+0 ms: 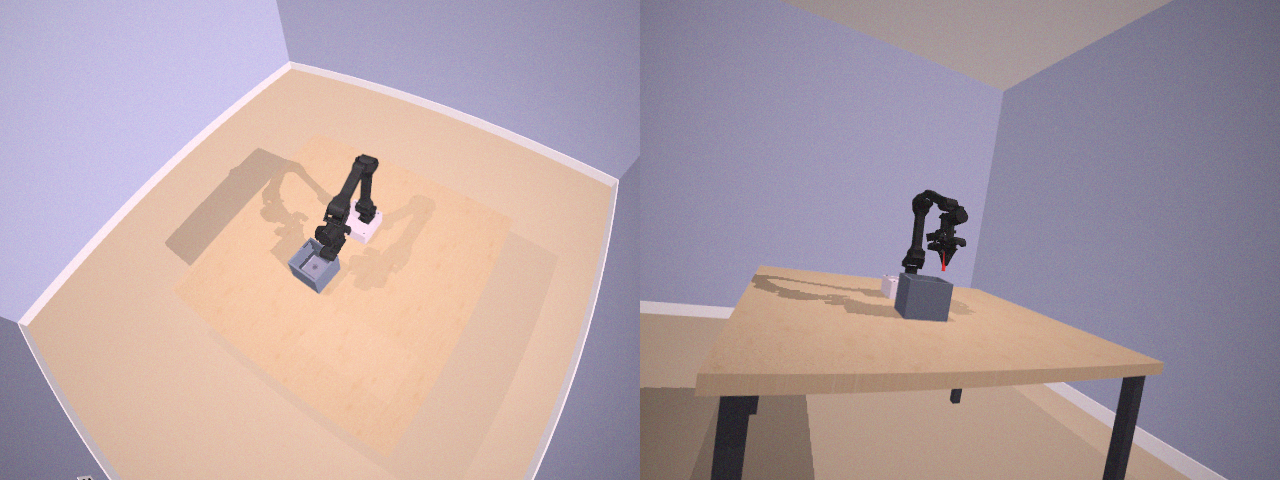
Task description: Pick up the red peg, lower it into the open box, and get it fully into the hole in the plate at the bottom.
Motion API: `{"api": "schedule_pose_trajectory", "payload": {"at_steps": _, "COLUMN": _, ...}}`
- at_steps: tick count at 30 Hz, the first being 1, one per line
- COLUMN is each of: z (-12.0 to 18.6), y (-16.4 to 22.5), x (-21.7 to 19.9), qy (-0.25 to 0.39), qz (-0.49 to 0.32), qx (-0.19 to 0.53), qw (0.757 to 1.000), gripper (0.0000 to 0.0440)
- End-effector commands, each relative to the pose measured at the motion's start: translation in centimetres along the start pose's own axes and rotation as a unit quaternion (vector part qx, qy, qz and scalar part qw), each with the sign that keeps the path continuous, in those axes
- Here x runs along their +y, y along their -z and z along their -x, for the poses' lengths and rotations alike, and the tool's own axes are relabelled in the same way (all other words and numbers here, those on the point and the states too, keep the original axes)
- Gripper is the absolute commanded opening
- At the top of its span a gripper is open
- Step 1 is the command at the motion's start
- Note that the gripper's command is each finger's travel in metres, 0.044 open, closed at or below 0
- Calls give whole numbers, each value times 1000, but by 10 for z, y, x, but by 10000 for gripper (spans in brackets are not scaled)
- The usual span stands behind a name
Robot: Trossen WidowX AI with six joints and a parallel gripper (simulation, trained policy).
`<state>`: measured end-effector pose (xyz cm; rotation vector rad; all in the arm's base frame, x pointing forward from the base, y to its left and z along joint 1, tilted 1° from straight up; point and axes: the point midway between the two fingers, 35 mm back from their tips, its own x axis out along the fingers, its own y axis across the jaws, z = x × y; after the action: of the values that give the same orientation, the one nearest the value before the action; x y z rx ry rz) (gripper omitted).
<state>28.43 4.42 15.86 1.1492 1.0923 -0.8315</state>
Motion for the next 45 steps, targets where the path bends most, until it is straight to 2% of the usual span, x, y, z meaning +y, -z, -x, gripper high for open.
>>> {"api": "schedule_pose_trajectory", "payload": {"at_steps": 1, "z": -5, "y": -11, "x": 0, "qy": 14, "qz": 0, "qx": -5, "qw": 1000, "gripper": 0}}
{"api": "schedule_pose_trajectory", "payload": {"at_steps": 22, "z": -31, "y": -57, "x": 3, "qy": 56, "qz": -1, "qx": -4, "qw": 998, "gripper": 0}}
{"api": "schedule_pose_trajectory", "payload": {"at_steps": 45, "z": -87, "y": -81, "x": 6, "qy": 71, "qz": 15, "qx": 15, "qw": 997, "gripper": 0}}
